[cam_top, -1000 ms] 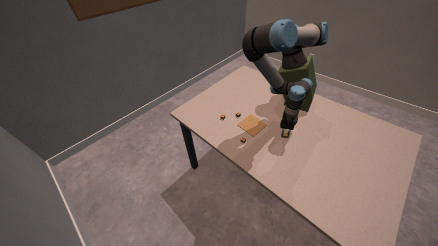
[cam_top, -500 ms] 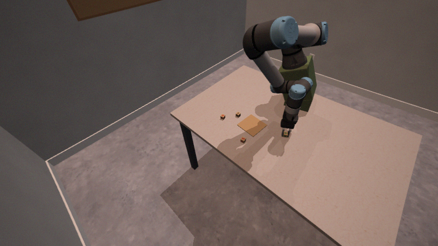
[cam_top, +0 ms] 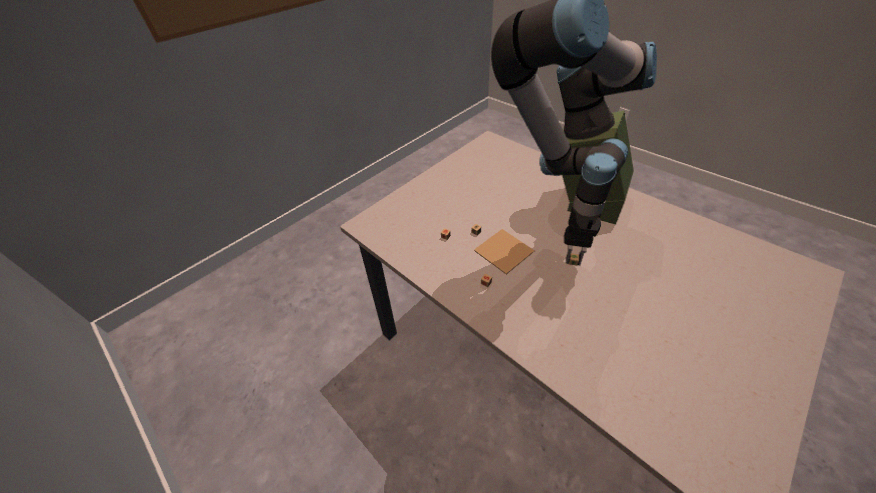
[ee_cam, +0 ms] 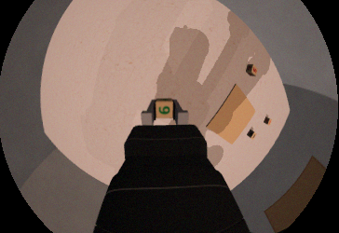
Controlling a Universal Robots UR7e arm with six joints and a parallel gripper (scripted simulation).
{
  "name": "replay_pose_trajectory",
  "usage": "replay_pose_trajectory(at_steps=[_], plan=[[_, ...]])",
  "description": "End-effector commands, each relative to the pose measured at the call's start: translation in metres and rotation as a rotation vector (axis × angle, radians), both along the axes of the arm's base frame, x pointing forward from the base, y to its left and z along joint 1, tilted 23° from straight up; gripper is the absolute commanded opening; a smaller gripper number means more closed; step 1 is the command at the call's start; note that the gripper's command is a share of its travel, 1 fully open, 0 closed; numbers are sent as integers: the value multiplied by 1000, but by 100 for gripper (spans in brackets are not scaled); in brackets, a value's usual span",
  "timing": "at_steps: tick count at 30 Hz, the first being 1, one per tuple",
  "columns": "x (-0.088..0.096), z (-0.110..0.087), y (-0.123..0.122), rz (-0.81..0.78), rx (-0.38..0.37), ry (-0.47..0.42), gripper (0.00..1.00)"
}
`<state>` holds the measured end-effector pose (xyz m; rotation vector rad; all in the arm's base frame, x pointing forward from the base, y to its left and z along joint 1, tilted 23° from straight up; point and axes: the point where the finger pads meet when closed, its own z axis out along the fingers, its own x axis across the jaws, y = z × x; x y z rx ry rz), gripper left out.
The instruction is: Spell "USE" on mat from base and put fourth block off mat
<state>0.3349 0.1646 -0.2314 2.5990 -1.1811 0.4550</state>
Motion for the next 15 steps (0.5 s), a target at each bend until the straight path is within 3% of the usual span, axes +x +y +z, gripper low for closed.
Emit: replay_pose_trajectory(at_steps=[1, 8, 15], plan=[[-3, 17, 6, 0, 0, 0, 49], [-7, 35, 13, 0, 0, 0, 49], [-8, 41, 16, 0, 0, 0, 49]])
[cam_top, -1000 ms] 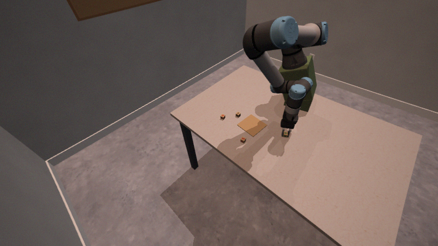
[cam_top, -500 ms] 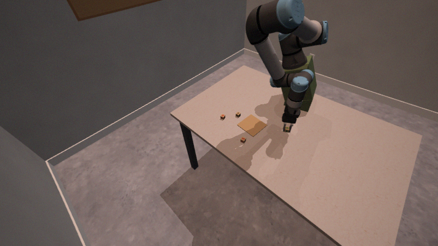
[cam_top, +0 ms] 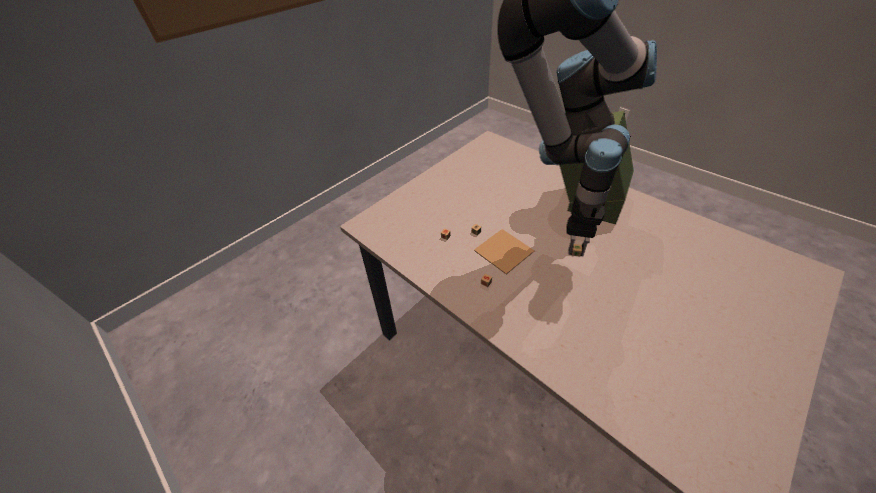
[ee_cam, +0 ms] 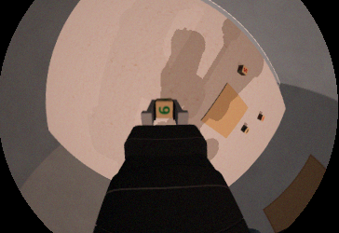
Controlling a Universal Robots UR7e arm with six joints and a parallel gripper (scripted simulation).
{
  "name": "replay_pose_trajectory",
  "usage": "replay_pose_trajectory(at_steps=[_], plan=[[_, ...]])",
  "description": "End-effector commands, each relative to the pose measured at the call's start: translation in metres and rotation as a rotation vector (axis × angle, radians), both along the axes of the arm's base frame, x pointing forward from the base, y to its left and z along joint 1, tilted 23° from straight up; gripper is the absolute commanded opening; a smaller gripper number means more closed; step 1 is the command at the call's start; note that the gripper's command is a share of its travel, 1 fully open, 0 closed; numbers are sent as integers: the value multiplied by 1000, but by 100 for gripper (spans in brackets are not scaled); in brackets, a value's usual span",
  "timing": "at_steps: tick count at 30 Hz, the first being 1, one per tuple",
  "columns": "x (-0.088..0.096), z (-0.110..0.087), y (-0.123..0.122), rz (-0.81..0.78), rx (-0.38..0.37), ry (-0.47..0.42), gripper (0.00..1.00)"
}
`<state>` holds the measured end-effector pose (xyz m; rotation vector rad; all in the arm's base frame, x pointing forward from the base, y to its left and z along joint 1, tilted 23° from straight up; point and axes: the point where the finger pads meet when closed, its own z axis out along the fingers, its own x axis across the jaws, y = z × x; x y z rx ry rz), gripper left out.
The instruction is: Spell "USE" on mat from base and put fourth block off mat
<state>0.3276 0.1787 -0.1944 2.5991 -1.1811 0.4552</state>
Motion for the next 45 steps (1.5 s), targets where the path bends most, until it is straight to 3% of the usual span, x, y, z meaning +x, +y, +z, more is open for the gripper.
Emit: replay_pose_trajectory(at_steps=[1, 21, 45], plan=[[-1, 5, 2, 0, 0, 0, 49], [-1, 4, 2, 36, -7, 13, 49], [5, -17, -2, 530, -102, 201, 49]])
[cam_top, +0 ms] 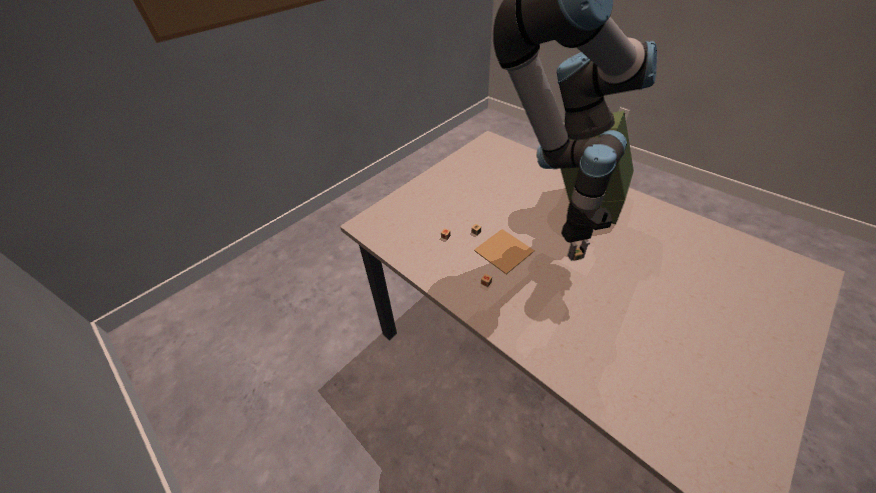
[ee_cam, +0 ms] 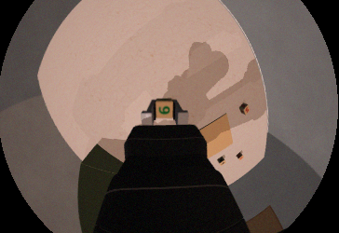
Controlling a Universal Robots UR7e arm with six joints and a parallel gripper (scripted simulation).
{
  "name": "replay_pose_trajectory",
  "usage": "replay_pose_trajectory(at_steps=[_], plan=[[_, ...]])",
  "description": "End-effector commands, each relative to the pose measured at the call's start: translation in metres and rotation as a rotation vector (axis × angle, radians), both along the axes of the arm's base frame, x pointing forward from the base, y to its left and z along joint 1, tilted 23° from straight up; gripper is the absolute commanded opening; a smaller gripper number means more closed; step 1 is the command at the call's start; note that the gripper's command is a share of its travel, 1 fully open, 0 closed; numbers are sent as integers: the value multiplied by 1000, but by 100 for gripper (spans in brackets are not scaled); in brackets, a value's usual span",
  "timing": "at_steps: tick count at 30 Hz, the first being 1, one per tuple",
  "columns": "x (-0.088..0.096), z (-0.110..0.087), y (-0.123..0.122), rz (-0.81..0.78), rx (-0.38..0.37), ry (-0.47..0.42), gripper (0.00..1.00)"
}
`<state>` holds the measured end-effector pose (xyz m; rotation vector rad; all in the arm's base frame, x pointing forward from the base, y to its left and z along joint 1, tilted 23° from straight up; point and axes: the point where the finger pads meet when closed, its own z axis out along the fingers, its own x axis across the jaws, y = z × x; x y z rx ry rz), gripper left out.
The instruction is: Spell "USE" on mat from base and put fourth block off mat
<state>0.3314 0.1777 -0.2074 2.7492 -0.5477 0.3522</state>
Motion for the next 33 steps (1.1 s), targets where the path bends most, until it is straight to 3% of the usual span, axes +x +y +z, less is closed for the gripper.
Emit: replay_pose_trajectory(at_steps=[1, 19, 33], plan=[[1, -5, -2, 128, -24, 48, 49], [2, -19, -10, 479, -92, 181, 49], [2, -20, -11, 522, -98, 197, 49]])
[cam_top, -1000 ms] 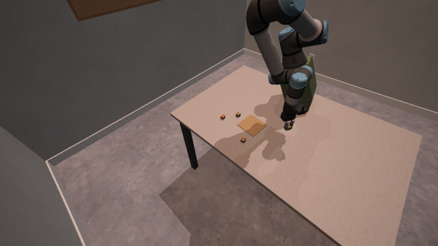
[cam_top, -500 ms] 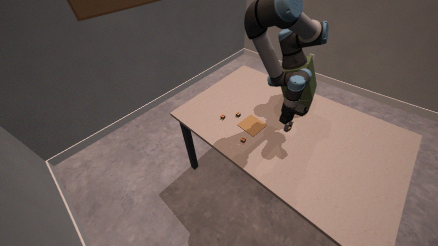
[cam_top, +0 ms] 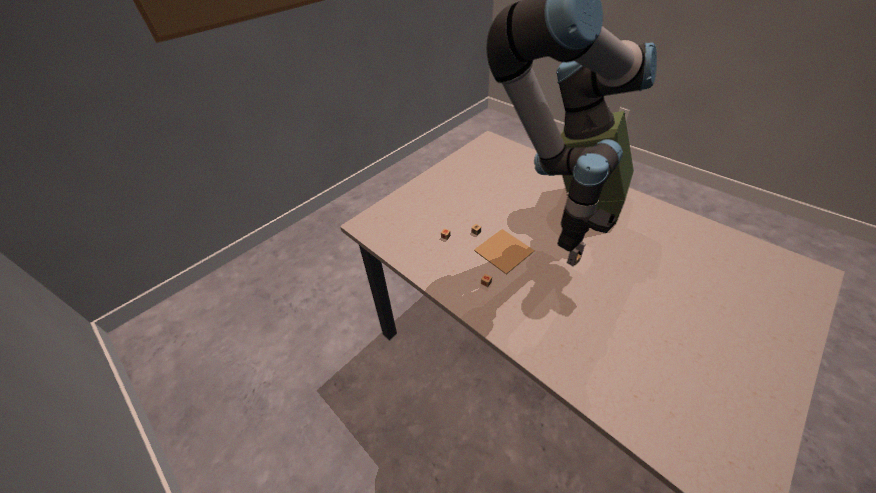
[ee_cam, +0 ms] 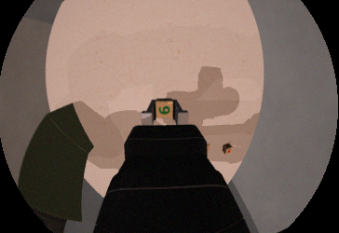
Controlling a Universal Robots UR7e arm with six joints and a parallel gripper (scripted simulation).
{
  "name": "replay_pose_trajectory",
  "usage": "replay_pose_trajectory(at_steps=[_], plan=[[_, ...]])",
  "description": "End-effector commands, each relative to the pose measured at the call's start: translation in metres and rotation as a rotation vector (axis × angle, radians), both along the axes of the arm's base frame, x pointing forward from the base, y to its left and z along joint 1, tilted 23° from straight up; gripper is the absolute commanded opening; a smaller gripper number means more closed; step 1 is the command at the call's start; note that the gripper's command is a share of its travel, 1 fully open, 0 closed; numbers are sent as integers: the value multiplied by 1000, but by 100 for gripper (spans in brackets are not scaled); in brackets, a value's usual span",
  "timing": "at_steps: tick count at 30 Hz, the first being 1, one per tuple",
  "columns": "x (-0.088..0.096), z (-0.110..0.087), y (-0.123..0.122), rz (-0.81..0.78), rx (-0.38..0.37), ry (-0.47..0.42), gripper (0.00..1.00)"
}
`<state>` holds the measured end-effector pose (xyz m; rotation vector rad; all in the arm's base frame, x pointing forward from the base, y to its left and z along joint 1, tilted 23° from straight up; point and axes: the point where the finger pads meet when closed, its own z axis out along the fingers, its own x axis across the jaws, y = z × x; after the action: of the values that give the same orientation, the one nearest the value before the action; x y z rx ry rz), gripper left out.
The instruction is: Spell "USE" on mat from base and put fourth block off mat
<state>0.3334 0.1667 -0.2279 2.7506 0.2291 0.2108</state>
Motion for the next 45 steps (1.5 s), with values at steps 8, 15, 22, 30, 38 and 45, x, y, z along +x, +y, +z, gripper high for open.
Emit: replay_pose_trajectory(at_steps=[8, 15, 22, 30, 38, 45], plan=[[0, -1, 0, 10, 39, 13, 49], [0, -1, -1, 27, 171, 38, 49], [0, -1, -2, 47, 340, 73, 49], [0, -1, -3, 66, 500, 104, 49], [1, -1, -4, 88, 682, 137, 49], [1, -1, -5, 105, 822, 164, 49]])
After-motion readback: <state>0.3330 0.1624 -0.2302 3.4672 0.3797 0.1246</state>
